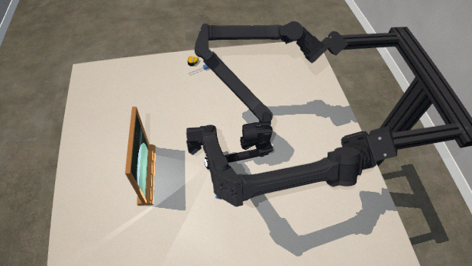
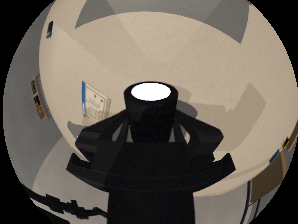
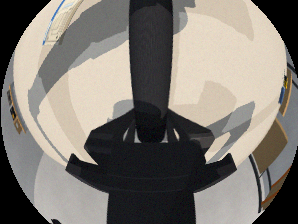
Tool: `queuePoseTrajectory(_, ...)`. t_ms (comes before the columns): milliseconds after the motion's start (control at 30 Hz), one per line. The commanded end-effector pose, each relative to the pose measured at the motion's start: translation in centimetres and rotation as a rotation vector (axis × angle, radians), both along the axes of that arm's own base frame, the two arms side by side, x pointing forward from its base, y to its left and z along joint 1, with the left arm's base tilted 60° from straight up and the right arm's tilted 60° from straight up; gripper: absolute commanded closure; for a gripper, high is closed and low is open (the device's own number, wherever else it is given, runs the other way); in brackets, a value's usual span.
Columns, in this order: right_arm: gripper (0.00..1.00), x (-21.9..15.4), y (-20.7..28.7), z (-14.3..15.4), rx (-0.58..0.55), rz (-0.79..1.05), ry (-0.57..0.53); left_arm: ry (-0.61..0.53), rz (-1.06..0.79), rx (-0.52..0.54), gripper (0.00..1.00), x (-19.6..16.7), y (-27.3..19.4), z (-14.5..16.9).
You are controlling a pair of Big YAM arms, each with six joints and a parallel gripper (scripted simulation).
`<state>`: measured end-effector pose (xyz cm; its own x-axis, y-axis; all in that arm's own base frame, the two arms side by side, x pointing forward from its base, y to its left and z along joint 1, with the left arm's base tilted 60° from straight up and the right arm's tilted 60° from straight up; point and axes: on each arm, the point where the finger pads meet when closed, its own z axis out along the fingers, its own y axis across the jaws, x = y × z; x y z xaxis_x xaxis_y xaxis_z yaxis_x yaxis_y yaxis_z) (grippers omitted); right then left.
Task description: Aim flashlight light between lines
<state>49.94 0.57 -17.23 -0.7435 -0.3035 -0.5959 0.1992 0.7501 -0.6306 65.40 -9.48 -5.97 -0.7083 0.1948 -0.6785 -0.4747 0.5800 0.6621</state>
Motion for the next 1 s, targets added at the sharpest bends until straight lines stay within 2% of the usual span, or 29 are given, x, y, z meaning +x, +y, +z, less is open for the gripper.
queuePoseTrajectory(0,0.71,-1.7,-0.9,-0.6,-0.014,0.002,0.05,-0.022,-0.037,-0.005,0.51,0.6,-2.1,1.6)
queuePoseTrajectory(133,0.71,-1.7,-0.9,-0.6,-0.014,0.002,0.05,0.005,-0.03,-0.024,0.51,0.7,1.1,1.6)
queuePoseTrajectory(333,0.71,-1.7,-0.9,-0.6,-0.012,0.001,0.048,0.01,-0.094,-0.08,0.51,0.5,-0.7,1.3)
queuePoseTrajectory(433,0.71,-1.7,-0.9,-0.6,-0.012,0.001,0.048,0.019,-0.109,-0.086,0.51,0.6,-0.4,1.5)
queuePoseTrajectory(467,0.71,-1.7,-0.9,-0.6,-0.012,0.0,0.048,0.021,-0.098,-0.096,0.51,0.8,1.0,1.5)
queuePoseTrajectory(967,0.71,-1.7,-0.9,-0.6,-0.014,0.002,0.05,0.042,-0.204,-0.21,0.51,0.8,0.2,1.0)
